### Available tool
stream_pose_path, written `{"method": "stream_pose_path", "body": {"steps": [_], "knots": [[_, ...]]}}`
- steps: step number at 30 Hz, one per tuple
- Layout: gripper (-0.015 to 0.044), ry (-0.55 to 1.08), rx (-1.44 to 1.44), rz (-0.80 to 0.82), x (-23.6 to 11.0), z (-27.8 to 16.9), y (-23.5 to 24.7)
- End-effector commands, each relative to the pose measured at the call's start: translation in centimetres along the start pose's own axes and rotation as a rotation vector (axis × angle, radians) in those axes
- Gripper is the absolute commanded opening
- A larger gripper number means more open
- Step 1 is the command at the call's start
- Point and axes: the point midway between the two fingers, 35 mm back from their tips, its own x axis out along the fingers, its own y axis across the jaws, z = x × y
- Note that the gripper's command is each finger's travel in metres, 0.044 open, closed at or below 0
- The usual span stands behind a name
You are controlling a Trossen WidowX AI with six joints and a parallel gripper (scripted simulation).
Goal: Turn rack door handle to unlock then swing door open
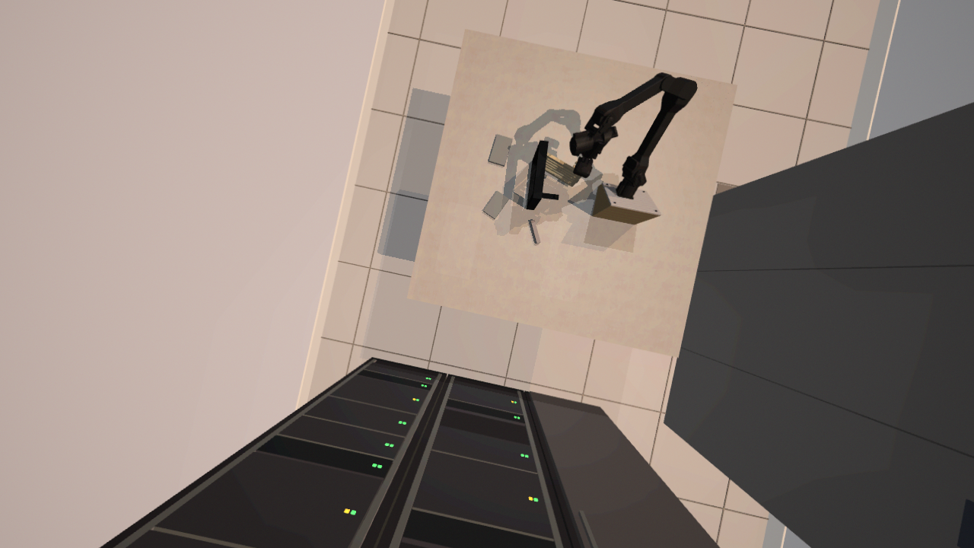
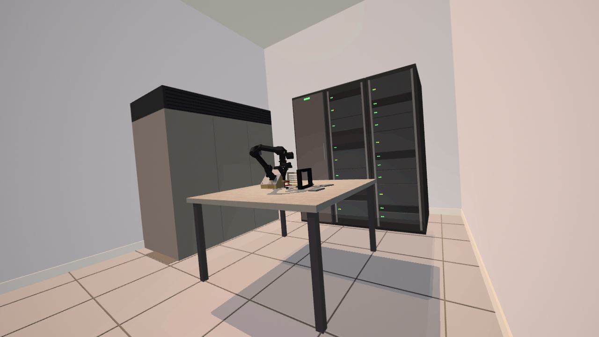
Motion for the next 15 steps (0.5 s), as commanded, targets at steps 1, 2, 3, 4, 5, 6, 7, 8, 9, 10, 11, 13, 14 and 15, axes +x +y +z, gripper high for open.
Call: {"method": "stream_pose_path", "body": {"steps": [1, 2, 3, 4, 5, 6, 7, 8, 9, 10, 11, 13, 14, 15], "knots": [[0.0011, -0.007, -0.063, 0.0, -0.1, 0.2, -0.8], [0.0011, -0.007, -0.077, 0.0, -0.1, 0.3, -1.0], [0.0011, -0.007, -0.09, 0.0, -0.1, 0.3, -1.2], [0.0011, -0.007, -0.104, -0.001, -0.1, 0.4, -1.4], [0.0011, -0.007, -0.117, -0.001, -0.1, 0.4, -1.6], [0.0011, -0.007, -0.129, -0.001, -0.1, 0.5, -1.8], [0.0011, -0.007, -0.141, -0.001, -0.1, 0.5, -2.0], [0.0011, -0.007, -0.153, -0.001, -0.1, 0.6, -2.1], [0.0011, -0.007, -0.165, -0.001, -0.1, 0.6, -2.3], [0.0011, -0.007, -0.178, -0.001, -0.1, 0.7, -2.5], [0.0011, -0.007, -0.19, -0.001, -0.1, 0.8, -2.7], [0.0011, -0.007, -0.214, -0.002, -0.1, 0.9, -3.0], [0.0011, -0.007, -0.227, -0.002, -0.1, 1.0, -3.2], [0.0011, -0.007, -0.239, -0.002, -0.1, 1.0, -3.4]]}}
